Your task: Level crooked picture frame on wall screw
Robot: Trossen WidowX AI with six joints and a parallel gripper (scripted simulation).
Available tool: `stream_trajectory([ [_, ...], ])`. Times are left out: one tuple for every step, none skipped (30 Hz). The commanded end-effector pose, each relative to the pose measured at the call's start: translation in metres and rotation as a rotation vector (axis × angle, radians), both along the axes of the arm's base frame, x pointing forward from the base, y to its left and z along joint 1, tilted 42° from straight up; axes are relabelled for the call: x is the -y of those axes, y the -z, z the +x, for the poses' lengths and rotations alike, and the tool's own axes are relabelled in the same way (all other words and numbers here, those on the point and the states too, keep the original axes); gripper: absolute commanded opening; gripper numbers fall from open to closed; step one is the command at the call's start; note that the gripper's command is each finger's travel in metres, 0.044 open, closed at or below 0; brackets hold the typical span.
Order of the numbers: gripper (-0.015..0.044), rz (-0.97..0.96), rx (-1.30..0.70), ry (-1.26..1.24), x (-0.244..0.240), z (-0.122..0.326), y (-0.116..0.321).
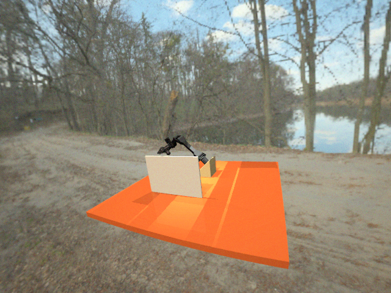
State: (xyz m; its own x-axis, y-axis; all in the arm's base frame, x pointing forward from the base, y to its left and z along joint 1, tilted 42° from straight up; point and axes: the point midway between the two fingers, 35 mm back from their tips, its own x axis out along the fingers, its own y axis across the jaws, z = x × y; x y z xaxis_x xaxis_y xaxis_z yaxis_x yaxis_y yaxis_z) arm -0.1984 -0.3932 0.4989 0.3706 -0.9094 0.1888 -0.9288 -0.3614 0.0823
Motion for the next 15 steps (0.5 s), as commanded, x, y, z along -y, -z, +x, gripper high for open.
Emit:
stream_trajectory([
  [0.0374, 0.004, 0.013, -0.006, 0.001, 0.003, 0.0],
  [0.0347, 0.017, 0.052, -0.024, 0.004, 0.012, 0.0],
  [0.0321, 0.039, 0.116, -0.054, 0.008, 0.026, 0.001],
  [0.0295, 0.068, 0.193, -0.09, 0.012, 0.044, 0.002],
  [0.0269, 0.099, 0.27, -0.127, 0.016, 0.062, 0.003],
  [0.026, 0.132, 0.345, -0.164, 0.018, 0.08, 0.004],
  [0.026, 0.167, 0.421, -0.2, 0.02, 0.098, 0.005],
  [0.026, 0.204, 0.495, -0.236, 0.021, 0.116, 0.007],
  [0.026, 0.243, 0.568, -0.272, 0.021, 0.133, 0.009],
  [0.026, 0.284, 0.641, -0.307, 0.021, 0.151, 0.011],
  [0.026, 0.328, 0.716, -0.343, 0.019, 0.168, 0.014],
  [0.026, 0.374, 0.79, -0.377, 0.016, 0.186, 0.016],
  [0.026, 0.422, 0.864, -0.411, 0.013, 0.203, 0.019],
  [0.026, 0.472, 0.936, -0.444, 0.009, 0.219, 0.023],
  [0.026, 0.524, 1.008, -0.476, 0.004, 0.236, 0.026],
])
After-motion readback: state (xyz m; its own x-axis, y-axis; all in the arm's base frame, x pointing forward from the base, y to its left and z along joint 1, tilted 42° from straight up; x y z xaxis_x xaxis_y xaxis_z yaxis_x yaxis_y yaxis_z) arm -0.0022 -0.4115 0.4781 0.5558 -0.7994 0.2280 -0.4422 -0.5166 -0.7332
